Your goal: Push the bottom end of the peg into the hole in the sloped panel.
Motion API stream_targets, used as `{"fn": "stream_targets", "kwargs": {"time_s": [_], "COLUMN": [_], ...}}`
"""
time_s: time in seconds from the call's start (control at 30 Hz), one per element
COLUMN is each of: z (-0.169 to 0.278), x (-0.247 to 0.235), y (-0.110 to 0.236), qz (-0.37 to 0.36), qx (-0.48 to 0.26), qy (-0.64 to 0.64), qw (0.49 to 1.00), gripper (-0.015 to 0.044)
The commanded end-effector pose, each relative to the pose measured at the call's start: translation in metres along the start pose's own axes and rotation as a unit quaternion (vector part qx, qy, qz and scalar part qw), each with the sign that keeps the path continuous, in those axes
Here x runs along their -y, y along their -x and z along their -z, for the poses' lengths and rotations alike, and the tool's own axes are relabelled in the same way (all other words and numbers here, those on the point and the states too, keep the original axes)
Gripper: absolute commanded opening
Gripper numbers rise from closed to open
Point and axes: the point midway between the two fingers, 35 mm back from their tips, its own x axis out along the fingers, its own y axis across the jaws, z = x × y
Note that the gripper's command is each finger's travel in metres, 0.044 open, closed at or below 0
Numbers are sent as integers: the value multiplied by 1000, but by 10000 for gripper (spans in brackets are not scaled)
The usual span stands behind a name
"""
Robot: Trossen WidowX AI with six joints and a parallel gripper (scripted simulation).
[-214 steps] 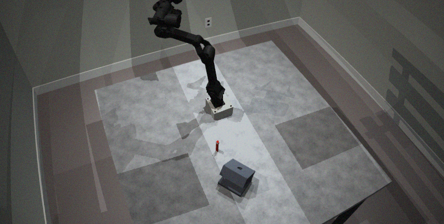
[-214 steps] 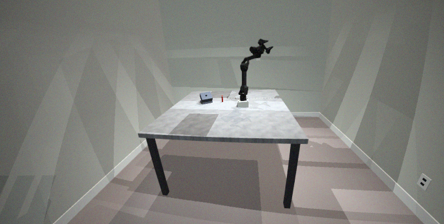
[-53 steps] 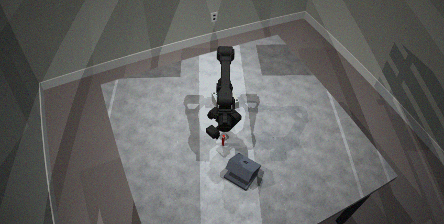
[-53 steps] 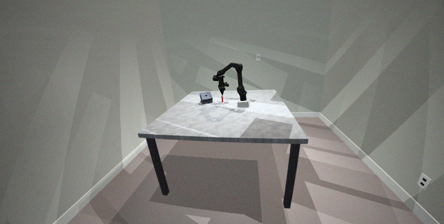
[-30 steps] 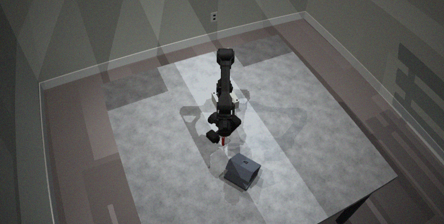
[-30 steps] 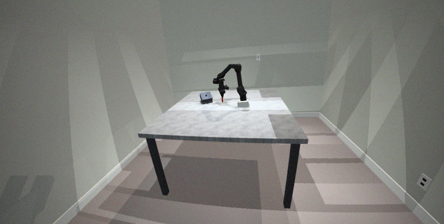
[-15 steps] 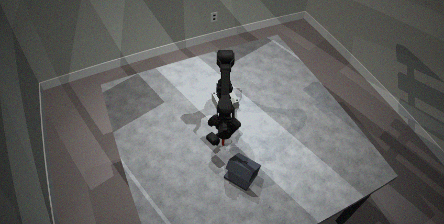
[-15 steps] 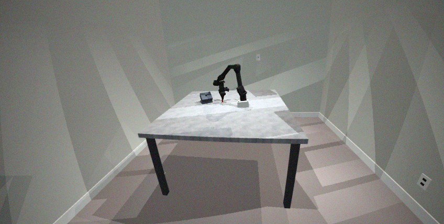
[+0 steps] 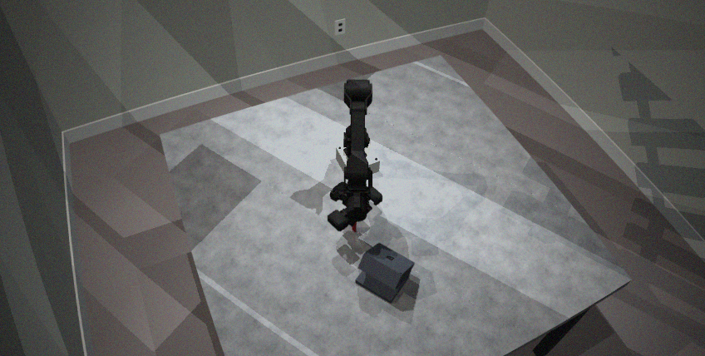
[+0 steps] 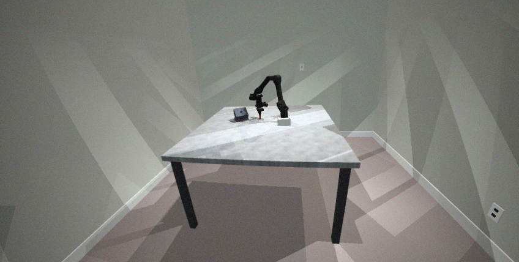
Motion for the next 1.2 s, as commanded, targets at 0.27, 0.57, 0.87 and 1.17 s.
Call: {"fn": "stream_targets", "kwargs": {"time_s": [0.27, 0.57, 0.87, 1.17], "z": [0, 0, 2, 2], "x": [0, 0, -2, -3], "y": [0, 0, 30, 67], "qz": [0, 0, 0, 1], "qx": [0, 0, 0, -1], "qy": [0, 0, -1, -2], "qw": [1000, 1000, 1000, 1000], "gripper": [0, 0, 0, 0]}}
